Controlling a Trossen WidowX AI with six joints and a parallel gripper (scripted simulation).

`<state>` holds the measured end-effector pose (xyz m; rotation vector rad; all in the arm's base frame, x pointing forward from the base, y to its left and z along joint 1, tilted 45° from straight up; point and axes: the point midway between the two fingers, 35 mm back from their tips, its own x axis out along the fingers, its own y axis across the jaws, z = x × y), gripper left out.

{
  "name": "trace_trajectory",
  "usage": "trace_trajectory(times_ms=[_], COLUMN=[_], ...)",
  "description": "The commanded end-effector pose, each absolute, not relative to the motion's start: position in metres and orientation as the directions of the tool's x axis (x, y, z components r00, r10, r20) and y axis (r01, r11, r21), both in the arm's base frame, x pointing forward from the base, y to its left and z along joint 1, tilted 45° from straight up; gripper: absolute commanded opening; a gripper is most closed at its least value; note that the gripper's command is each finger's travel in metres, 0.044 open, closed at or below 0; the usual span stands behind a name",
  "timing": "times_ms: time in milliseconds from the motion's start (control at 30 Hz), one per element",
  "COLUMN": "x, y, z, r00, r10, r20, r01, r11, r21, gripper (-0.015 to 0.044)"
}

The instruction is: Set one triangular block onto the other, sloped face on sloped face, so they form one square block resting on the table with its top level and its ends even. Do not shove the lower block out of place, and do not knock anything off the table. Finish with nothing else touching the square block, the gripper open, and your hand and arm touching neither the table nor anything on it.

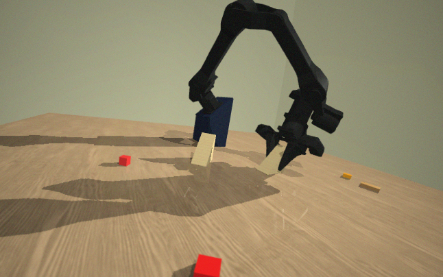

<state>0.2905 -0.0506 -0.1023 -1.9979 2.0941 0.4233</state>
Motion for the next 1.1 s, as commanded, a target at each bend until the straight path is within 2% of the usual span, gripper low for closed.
trace_trajectory(times_ms=[0, 167, 500, 1067], x=[0.291, 0.291, 0.291, 0.293], y=[-0.049, -0.049, -0.050, -0.062], z=[-0.101, -0.099, -0.082, -0.052], r00=[-0.054, -0.057, -0.067, -0.069], r10=[-0.935, -0.924, -0.796, -0.448], r20=[-0.351, -0.377, -0.601, -0.891], r01=[-0.998, -0.998, -0.997, -0.998], r11=[0.037, 0.038, 0.038, 0.035], r21=[0.055, 0.057, 0.061, 0.059], gripper=[0.0000, 0.0000, 0.0000, 0.0000])
